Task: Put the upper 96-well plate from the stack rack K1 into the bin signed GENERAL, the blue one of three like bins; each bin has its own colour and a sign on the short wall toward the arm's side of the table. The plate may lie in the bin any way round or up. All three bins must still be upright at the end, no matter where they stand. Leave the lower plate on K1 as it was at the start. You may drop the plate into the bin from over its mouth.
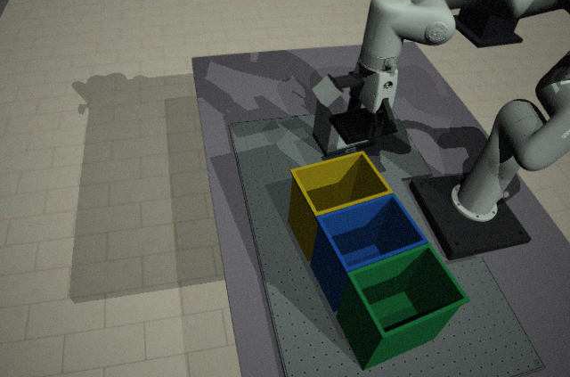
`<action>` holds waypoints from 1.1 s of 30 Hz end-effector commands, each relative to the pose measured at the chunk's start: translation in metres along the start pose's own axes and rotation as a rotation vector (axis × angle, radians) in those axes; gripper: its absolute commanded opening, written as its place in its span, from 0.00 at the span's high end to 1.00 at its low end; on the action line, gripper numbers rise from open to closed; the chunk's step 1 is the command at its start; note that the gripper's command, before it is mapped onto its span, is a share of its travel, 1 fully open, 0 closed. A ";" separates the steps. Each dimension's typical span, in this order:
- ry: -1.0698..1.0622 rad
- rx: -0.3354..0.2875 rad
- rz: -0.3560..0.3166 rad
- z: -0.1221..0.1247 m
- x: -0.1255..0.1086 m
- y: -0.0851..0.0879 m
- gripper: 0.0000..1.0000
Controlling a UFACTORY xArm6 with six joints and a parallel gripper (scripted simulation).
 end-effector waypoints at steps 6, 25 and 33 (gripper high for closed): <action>0.000 -0.002 0.004 -0.026 0.011 0.000 1.00; 0.000 -0.001 0.004 -0.078 0.033 -0.002 1.00; 0.000 -0.001 0.004 -0.096 0.041 -0.003 1.00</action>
Point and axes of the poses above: the point where the finger pads meet when closed, its own y axis back along the fingers, its own z axis across the jaws, x = y × z, the point moved 9 cm from there along y, back along the fingers
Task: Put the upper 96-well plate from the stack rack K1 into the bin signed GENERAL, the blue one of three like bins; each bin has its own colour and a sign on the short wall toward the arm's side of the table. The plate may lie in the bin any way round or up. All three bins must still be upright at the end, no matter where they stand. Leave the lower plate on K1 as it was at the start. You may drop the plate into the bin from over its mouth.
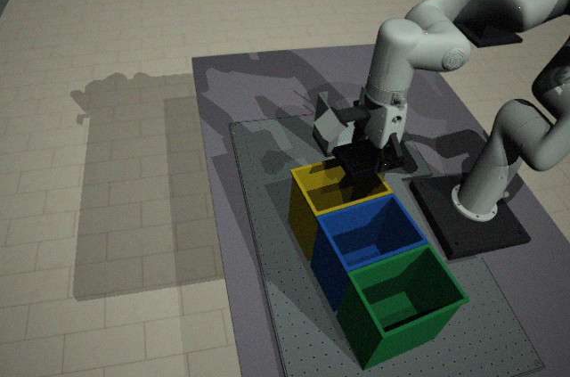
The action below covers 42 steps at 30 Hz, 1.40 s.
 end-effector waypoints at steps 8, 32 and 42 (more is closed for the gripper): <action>0.000 -0.001 0.004 -0.031 0.014 0.000 1.00; 0.000 0.000 0.004 -0.092 0.039 -0.002 1.00; 0.000 0.000 0.004 -0.123 0.052 -0.004 1.00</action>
Point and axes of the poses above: the point where the finger pads meet when closed, its own y axis back along the fingers, its own z axis across the jaws, x = y × z, the point moved 9 cm from there along y, back along the fingers
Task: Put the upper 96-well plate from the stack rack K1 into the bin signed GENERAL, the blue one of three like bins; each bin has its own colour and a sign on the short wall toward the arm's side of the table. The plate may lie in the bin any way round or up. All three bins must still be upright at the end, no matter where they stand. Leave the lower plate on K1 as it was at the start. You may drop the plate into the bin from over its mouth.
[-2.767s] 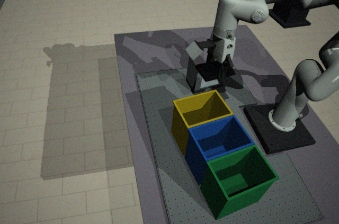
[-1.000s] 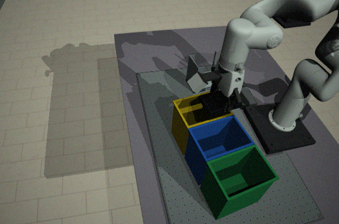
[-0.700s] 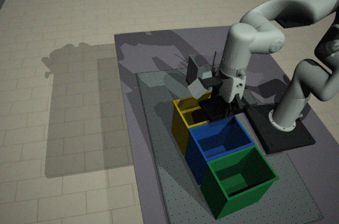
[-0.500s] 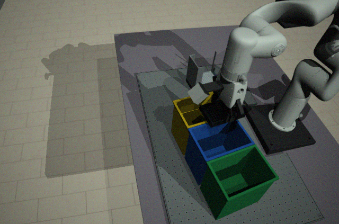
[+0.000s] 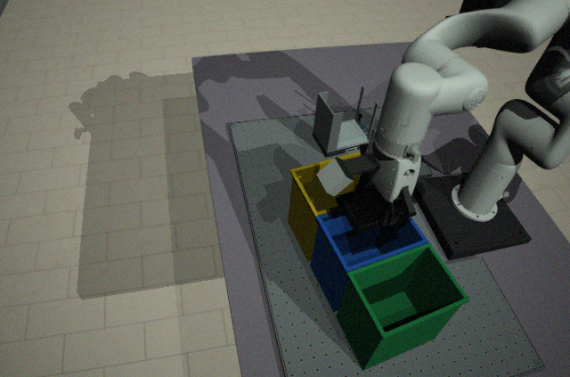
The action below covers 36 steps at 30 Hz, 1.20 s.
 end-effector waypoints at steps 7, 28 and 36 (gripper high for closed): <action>0.000 0.000 0.004 -0.020 0.009 0.001 1.00; 0.000 0.000 0.004 -0.019 0.009 0.001 1.00; 0.000 0.000 0.004 -0.019 0.009 0.001 1.00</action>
Point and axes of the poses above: the point where the finger pads meet when closed, its own y axis back along the fingers, its own z axis across the jaws, x = y × z, the point moved 9 cm from there along y, back along the fingers
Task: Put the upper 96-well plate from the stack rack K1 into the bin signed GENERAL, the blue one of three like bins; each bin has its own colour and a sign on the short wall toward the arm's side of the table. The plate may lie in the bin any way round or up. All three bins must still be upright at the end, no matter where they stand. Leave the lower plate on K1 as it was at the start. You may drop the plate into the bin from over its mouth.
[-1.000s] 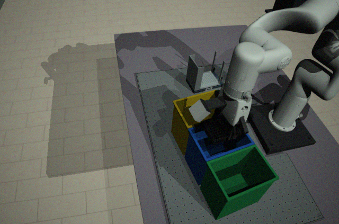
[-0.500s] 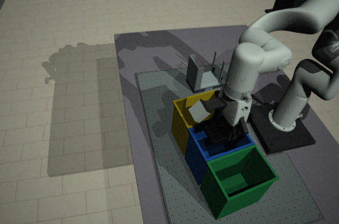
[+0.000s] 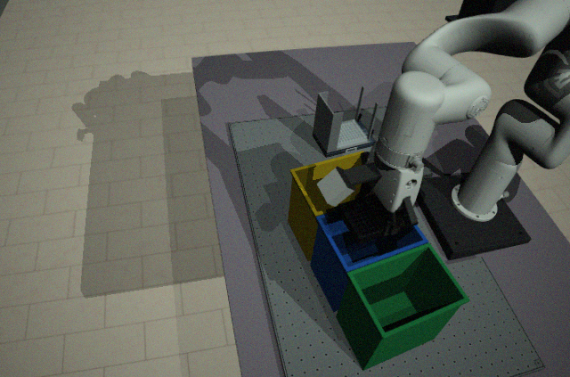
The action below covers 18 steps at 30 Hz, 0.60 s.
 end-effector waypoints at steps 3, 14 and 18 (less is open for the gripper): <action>0.000 0.001 0.004 0.000 0.001 0.002 1.00; 0.000 0.001 0.004 0.000 0.001 -0.013 1.00; 0.000 0.001 0.004 0.000 0.001 -0.017 1.00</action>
Point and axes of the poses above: the point where the finger pads meet when closed, its own y axis back along the fingers, its own z axis across the jaws, x = y × z, the point moved 9 cm from there along y, back along the fingers
